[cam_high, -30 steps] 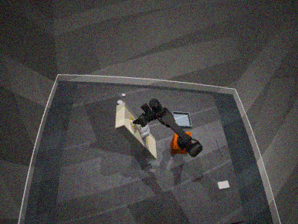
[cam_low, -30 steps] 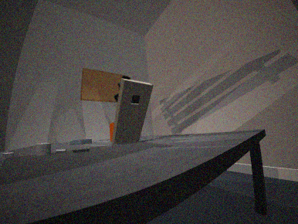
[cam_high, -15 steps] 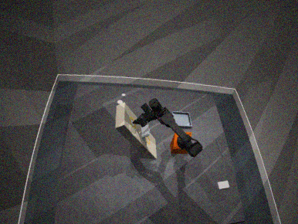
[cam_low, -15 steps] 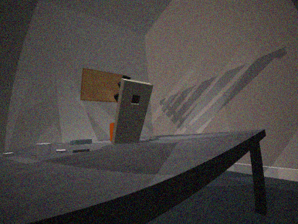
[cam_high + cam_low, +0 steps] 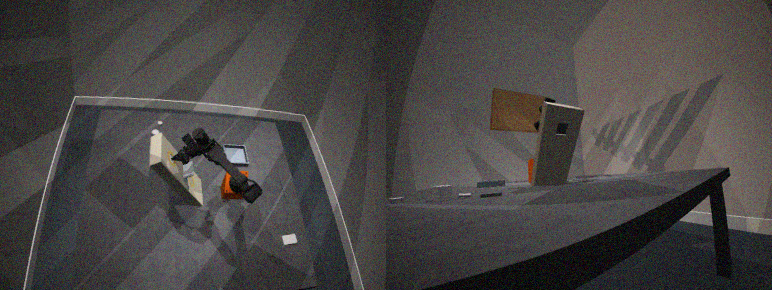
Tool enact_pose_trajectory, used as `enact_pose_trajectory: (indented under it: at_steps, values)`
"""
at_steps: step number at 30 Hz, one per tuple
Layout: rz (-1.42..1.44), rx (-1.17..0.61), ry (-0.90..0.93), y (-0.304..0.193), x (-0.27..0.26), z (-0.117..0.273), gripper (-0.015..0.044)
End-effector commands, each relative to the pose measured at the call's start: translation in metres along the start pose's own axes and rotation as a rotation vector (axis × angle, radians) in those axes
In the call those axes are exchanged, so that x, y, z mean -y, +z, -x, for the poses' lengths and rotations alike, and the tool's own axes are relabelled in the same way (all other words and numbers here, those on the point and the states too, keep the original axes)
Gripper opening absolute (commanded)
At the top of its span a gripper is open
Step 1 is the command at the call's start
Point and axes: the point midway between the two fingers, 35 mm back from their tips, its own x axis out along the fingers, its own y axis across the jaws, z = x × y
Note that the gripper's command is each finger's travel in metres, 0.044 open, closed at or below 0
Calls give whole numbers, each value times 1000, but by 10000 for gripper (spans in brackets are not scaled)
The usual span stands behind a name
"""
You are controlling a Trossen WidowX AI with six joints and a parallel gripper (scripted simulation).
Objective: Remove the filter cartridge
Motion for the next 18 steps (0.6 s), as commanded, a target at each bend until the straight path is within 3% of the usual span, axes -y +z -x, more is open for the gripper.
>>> enact_pose_trajectory:
  at_steps: [1, 18]
  values:
    - [-3, 3, -1, 1, 0, -1, 95]
    - [-3, 3, -1, 0, 2, -1, 95]
